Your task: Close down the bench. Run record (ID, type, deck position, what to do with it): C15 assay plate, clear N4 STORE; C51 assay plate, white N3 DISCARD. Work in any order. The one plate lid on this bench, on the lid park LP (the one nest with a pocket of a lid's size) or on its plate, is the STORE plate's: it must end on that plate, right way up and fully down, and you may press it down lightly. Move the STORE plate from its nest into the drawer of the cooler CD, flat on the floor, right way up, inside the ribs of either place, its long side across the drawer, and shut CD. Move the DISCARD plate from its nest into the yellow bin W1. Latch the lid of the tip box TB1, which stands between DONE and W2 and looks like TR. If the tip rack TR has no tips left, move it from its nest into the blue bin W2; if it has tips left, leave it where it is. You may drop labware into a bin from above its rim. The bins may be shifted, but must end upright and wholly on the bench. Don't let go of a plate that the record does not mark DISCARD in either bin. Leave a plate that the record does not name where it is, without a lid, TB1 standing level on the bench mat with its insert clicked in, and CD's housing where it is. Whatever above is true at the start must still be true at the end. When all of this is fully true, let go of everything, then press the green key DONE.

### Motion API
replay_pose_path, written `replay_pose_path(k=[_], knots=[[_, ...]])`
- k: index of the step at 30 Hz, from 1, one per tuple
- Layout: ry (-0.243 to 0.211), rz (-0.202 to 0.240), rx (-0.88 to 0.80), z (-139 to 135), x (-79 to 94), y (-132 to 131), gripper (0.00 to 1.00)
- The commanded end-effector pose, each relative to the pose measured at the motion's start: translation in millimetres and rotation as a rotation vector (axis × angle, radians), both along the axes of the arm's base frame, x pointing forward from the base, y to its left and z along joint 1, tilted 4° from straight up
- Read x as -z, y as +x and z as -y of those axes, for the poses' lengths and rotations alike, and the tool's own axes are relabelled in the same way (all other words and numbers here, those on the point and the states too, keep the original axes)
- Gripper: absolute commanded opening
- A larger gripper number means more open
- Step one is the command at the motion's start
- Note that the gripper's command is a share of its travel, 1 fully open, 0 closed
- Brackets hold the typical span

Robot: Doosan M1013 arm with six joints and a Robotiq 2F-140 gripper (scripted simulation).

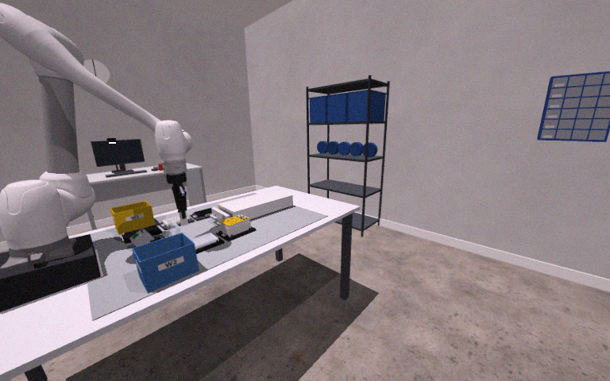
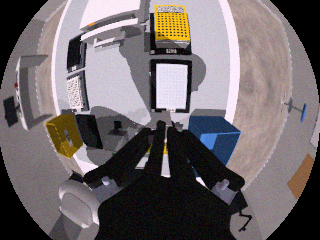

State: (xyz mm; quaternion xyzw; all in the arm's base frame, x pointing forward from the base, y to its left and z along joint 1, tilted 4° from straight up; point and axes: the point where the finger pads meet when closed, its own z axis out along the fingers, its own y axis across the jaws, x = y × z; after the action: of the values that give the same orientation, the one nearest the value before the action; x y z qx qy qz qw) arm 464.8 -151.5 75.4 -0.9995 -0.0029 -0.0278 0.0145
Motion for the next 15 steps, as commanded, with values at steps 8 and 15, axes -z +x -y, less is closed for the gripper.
replay_pose_path(k=[8,15], knots=[[0.0,0.0,0.0,0,-1.0,-12,0.0],[0.0,0.0,0.0,0,-1.5,-19,0.0]])
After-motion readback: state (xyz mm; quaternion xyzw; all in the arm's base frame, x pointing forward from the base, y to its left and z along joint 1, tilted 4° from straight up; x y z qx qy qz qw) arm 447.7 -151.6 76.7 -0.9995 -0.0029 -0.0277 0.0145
